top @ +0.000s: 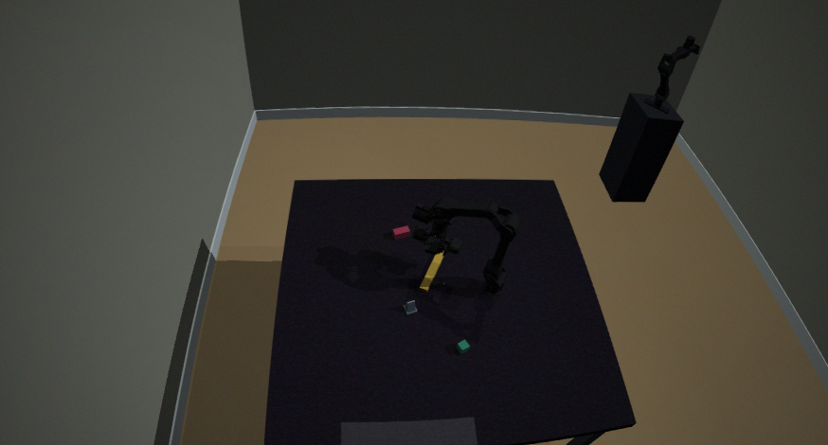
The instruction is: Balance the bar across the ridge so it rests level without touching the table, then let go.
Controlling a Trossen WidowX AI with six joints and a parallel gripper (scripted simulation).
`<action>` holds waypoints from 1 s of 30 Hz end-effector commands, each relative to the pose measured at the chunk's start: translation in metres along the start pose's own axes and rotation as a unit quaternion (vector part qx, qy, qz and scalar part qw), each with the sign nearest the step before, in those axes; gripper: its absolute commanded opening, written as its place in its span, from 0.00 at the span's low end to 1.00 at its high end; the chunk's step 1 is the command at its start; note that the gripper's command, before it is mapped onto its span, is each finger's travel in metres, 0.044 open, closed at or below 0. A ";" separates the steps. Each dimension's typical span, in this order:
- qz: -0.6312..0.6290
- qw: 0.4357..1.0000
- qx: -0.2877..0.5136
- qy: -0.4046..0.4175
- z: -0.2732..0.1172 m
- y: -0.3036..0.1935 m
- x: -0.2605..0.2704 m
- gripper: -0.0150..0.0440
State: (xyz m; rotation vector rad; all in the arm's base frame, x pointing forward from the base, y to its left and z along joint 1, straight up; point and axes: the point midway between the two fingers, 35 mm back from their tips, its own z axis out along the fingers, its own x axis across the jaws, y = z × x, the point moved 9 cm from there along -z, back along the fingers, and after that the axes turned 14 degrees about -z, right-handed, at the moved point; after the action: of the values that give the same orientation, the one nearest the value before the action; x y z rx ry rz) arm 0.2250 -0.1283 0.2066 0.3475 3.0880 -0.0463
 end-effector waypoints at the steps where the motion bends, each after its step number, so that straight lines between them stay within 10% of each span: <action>1: -0.013 1.000 -0.010 0.007 0.000 0.007 0.004 0.79; 30: -0.013 1.000 -0.010 0.008 0.062 0.008 0.005 0.79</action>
State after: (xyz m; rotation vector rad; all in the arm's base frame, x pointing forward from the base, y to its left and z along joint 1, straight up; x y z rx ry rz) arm 0.2245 -0.1225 0.1532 0.3144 3.0912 -0.0290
